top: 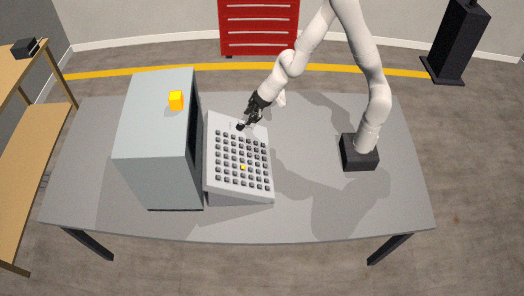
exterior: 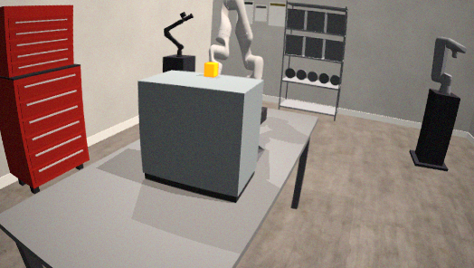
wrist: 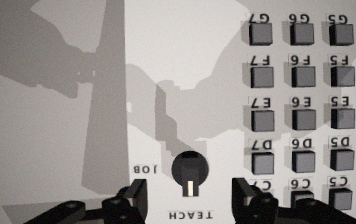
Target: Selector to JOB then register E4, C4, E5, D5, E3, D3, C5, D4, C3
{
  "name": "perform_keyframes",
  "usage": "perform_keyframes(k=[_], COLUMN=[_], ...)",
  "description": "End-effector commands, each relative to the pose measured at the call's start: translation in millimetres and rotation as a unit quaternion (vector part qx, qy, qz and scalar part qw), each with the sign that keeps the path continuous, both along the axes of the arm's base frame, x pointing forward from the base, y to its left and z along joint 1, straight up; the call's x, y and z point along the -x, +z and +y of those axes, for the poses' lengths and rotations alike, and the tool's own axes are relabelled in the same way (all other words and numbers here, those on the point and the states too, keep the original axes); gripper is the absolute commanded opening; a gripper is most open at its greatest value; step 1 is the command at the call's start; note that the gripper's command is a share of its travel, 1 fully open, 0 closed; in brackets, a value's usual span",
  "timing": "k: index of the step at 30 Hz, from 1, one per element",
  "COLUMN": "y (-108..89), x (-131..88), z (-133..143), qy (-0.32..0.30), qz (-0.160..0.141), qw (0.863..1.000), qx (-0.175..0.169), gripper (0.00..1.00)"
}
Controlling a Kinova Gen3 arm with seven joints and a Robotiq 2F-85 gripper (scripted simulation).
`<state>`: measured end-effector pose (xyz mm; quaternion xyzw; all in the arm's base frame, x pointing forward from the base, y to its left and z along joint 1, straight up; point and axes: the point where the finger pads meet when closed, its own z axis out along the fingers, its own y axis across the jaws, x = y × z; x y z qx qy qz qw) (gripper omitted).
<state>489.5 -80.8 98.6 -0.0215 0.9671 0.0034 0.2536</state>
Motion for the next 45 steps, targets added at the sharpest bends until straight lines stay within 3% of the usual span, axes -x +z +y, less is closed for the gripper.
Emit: perform_keyframes(k=[1, 32, 45], y=[0.1, -1.1, -11.1], x=[-1, -4, -10], z=[0, 1, 1], qy=[0.003, 0.004, 0.004], qz=[0.0, -0.003, -0.003], qw=[1.0, 1.0, 1.0], qx=[0.001, 0.0, 0.0], gripper=[0.6, 0.6, 0.6])
